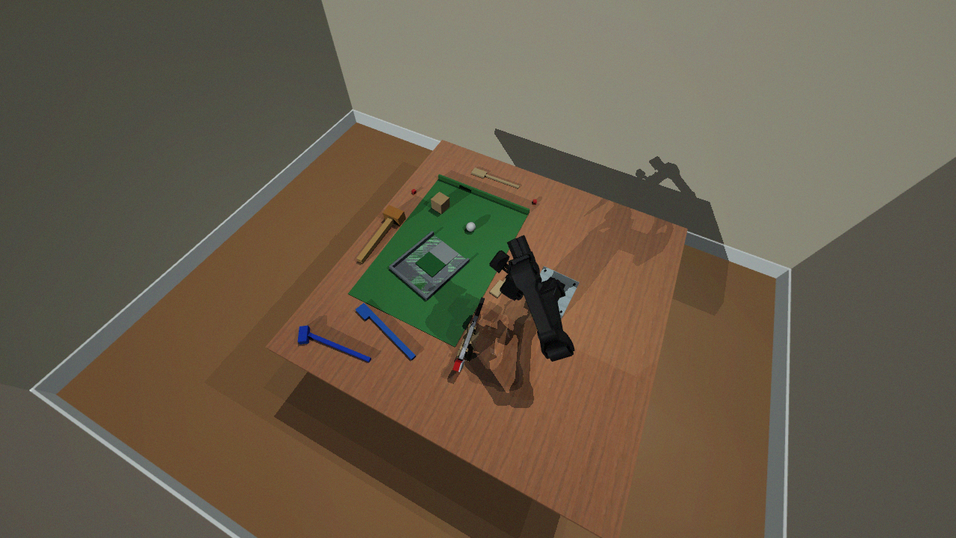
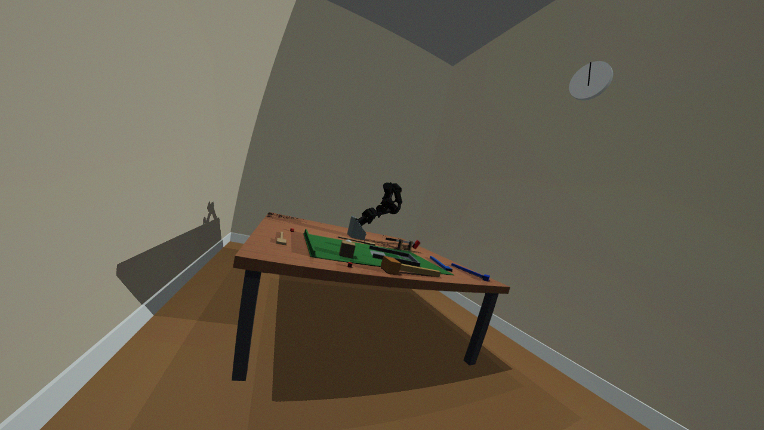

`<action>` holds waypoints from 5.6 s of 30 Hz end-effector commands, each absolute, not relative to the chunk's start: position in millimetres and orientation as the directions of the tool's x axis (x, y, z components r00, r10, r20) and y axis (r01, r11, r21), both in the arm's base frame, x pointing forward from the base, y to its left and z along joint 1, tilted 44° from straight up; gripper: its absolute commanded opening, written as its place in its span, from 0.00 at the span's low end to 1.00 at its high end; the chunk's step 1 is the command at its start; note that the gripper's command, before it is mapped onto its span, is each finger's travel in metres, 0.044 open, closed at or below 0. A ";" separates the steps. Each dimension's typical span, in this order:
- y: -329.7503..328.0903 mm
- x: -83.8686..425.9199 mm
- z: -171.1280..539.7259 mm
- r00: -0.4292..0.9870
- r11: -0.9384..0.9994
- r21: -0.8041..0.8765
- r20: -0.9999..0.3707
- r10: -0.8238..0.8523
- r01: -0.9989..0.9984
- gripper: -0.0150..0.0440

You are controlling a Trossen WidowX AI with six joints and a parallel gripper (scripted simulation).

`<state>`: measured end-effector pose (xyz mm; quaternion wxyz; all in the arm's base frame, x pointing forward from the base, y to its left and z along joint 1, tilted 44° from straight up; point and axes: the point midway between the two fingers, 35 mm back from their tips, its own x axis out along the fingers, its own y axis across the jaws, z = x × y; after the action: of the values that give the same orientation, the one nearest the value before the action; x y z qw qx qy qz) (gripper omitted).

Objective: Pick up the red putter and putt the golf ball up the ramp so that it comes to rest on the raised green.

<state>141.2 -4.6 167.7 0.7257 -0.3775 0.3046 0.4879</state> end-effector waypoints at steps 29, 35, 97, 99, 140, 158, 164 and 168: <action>133.6 208.9 134.0 -0.083 -0.179 -0.140 -0.514 0.854 -0.974 1.00; 139.9 209.0 128.2 -0.083 -0.179 -0.140 -0.514 0.854 -0.974 1.00; 137.7 215.9 125.4 -0.074 -0.177 -0.146 -0.530 0.845 -0.973 0.25; 131.4 216.3 131.4 -0.075 -0.177 -0.145 -0.531 0.844 -0.973 0.25; -34.2 275.2 67.6 0.025 0.468 0.508 -0.658 0.753 -0.723 0.25; -126.8 260.5 -13.1 0.002 0.710 0.686 -0.719 0.695 -0.160 0.25; -154.2 246.0 -41.8 -0.014 0.730 0.681 -0.731 0.683 0.053 0.25; -167.7 236.4 -57.5 -0.024 0.726 0.666 -0.734 0.679 0.170 0.25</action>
<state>241.6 -156.1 -47.3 0.6367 0.2874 0.6765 0.2330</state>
